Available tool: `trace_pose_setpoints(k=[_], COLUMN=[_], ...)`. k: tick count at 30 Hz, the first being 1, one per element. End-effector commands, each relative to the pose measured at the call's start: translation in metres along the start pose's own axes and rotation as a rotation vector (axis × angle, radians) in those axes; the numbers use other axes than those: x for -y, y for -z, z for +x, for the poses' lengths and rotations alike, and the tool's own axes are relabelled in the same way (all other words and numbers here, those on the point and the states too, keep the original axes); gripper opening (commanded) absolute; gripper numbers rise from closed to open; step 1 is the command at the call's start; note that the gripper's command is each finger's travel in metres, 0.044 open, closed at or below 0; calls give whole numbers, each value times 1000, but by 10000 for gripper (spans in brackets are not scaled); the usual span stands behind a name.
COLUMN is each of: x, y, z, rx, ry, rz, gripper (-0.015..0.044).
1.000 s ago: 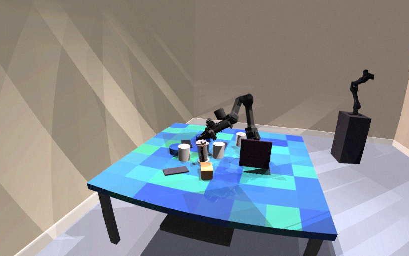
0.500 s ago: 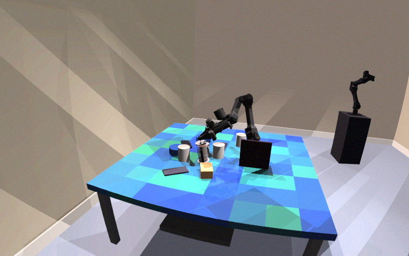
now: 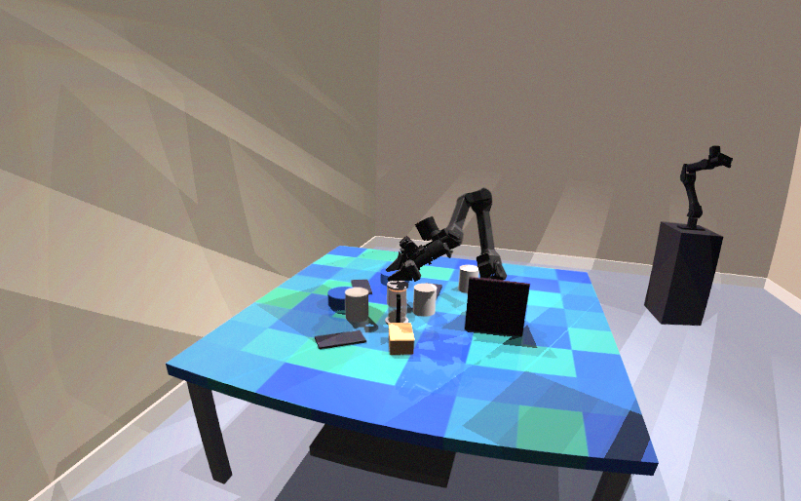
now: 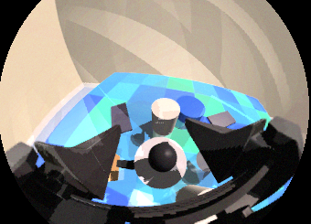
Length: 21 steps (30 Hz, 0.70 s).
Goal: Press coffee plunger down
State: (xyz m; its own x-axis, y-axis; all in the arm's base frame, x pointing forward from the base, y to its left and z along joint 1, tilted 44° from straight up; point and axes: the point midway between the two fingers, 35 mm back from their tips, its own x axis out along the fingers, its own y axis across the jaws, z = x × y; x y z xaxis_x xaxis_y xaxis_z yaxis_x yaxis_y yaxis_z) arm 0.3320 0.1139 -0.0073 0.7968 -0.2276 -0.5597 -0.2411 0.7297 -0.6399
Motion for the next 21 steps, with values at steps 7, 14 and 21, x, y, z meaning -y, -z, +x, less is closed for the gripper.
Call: trace_pose_setpoints(k=[7,14,21], x=[-1,4,4], y=[-34,-53,-53], z=[-34,-65,-65], rx=[-12,-15,-15], ry=[-11,-5,-5], rz=[5,-2,-2], gripper=[440,440,440])
